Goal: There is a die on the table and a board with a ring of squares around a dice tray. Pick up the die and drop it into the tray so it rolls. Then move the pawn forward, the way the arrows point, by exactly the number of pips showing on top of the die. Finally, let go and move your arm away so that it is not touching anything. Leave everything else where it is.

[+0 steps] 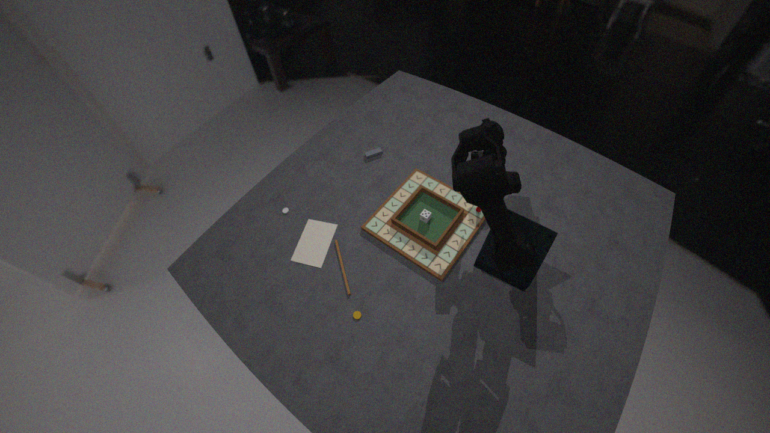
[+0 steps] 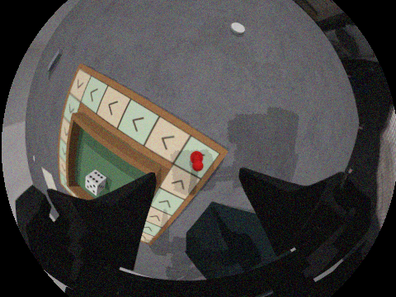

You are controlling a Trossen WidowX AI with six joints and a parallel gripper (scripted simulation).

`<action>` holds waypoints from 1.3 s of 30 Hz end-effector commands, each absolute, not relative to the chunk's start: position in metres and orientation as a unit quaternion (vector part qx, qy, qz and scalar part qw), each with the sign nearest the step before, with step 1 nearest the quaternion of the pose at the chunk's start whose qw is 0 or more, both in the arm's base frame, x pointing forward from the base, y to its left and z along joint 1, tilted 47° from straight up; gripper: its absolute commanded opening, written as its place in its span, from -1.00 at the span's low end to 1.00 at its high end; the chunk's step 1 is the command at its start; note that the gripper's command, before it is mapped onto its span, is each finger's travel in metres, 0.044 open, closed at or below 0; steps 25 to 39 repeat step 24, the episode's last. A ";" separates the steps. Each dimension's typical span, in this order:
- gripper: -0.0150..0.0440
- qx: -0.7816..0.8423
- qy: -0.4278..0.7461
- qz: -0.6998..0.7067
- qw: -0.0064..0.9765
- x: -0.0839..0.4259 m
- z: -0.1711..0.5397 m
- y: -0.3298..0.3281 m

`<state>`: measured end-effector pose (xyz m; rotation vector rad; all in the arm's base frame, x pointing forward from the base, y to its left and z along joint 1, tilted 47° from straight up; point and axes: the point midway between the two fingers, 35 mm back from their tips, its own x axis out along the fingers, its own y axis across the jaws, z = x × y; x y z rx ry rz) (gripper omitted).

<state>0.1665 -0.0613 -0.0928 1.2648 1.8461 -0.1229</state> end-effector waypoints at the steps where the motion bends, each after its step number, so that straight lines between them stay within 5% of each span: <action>1: 1.00 0.506 0.744 -0.047 0.434 0.166 -0.085 -0.068; 13: 1.00 0.251 0.682 0.304 0.616 0.179 0.051 -0.046; 39: 1.00 0.280 0.696 0.269 0.604 0.180 0.038 -0.051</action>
